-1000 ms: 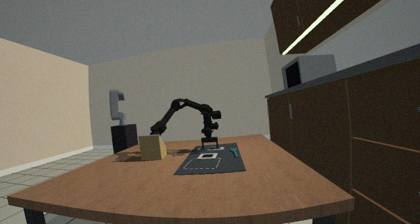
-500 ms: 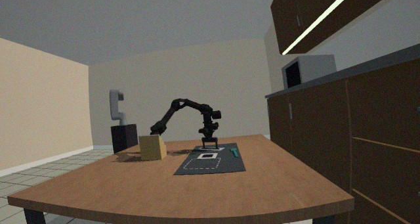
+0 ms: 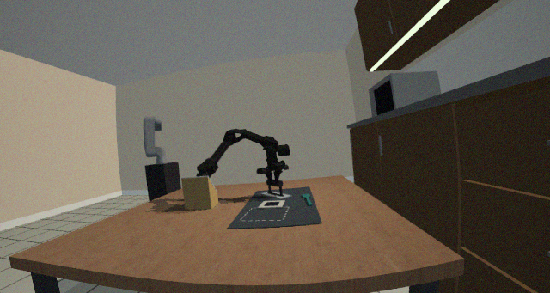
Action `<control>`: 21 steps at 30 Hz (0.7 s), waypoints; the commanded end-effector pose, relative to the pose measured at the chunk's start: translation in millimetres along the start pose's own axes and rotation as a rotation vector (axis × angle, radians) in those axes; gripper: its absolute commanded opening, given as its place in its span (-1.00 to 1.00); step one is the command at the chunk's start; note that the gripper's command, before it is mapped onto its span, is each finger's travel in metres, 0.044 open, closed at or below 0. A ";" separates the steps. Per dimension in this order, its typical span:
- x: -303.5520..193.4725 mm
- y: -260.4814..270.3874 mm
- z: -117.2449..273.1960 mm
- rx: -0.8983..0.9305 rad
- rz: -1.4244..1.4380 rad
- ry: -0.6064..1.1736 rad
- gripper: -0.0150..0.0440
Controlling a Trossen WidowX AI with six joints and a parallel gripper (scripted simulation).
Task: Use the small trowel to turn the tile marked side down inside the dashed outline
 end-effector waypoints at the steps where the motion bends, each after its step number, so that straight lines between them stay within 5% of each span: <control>1: 0.1 -0.2 -0.5 -0.002 -0.124 0.003 -0.05; 19: 0.1 -0.3 -0.5 -0.002 -0.461 0.003 -0.05; 21: 0.1 -0.3 -0.5 -0.002 -0.461 0.003 0.13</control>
Point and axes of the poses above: the point midway between the two fingers, 35 mm back from their tips, its own z axis back along the fingers, its own y axis across the jaws, x = y × z, the point moved 10 cm from there along z, back along the fingers, and after that the axes turned 11 degrees about -z, right-handed, at the moved point
